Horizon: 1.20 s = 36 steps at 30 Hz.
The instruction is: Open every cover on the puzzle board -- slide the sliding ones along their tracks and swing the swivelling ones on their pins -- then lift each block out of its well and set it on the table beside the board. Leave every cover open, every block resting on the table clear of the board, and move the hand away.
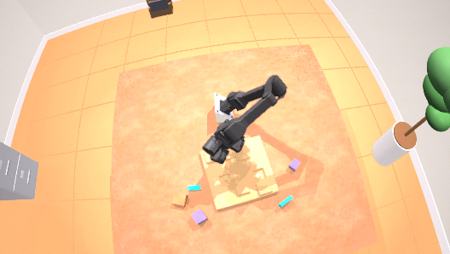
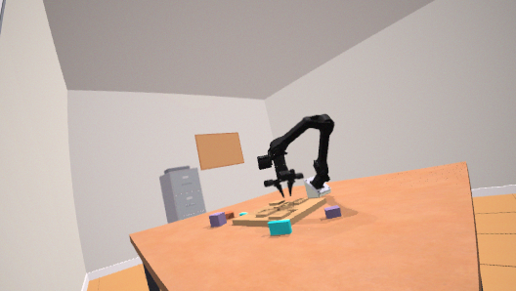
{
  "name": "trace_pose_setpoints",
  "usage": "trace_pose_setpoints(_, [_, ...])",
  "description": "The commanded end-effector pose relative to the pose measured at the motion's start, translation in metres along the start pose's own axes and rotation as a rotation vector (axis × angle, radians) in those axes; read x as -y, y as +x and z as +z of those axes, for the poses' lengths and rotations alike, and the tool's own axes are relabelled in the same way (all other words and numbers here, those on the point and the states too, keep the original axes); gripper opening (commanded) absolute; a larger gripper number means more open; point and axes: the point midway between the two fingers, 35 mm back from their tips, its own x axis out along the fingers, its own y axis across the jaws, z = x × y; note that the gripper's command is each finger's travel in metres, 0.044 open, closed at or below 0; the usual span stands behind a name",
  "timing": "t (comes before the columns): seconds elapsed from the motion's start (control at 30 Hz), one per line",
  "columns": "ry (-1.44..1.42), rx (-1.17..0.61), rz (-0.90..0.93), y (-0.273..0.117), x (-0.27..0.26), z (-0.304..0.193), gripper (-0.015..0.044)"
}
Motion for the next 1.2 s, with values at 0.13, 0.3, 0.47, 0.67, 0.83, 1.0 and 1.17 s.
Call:
trace_pose_setpoints(0.13, [0.006,0.005,0.0,0.004,0.0,0.0,0.0144])
trace_pose_setpoints(0.3, [0.006,0.005,0.0,0.009,0.0,0.001,0.0144])
trace_pose_setpoints(0.47, [0.006,0.005,0.0,0.014,-0.001,0.001,0.0144])
trace_pose_setpoints(0.67, [0.006,0.006,0.0,0.02,-0.001,0.001,0.0144])
trace_pose_setpoints(0.83, [0.006,0.006,0.0,0.024,-0.002,0.002,0.0144])
trace_pose_setpoints(1.0, [0.006,0.006,0.0,0.024,-0.002,0.002,0.0144])
trace_pose_setpoints(1.17, [0.006,0.006,0.0,0.027,-0.002,0.002,0.0144])
